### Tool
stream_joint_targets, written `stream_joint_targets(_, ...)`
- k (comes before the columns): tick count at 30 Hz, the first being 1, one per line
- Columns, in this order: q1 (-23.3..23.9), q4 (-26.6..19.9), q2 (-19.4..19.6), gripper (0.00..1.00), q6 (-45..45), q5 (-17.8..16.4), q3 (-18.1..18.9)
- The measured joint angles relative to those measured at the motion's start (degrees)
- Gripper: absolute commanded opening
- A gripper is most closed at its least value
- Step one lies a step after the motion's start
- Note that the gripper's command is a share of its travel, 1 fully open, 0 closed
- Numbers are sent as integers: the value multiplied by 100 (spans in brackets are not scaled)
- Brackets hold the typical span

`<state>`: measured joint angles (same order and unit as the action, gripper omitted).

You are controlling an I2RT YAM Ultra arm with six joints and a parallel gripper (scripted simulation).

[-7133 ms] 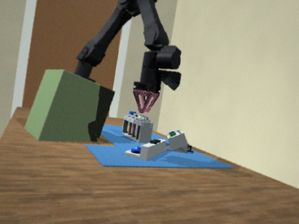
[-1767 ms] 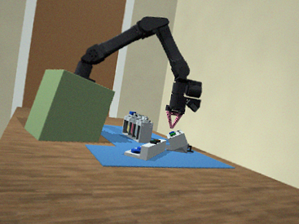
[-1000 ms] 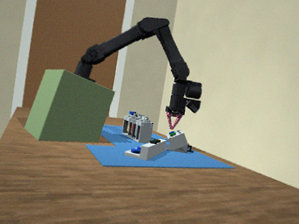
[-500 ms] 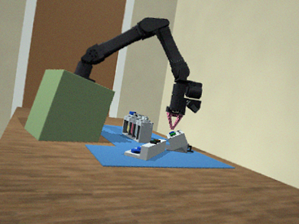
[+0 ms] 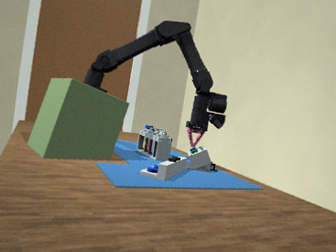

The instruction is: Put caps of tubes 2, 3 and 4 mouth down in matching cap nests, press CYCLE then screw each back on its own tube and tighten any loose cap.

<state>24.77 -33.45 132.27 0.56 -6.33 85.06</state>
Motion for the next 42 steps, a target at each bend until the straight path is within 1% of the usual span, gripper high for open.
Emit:
stream_joint_targets(14,-11,70,105,0,-11,4,20)
stream_joint_targets(42,-11,68,105,0,-11,4,22)
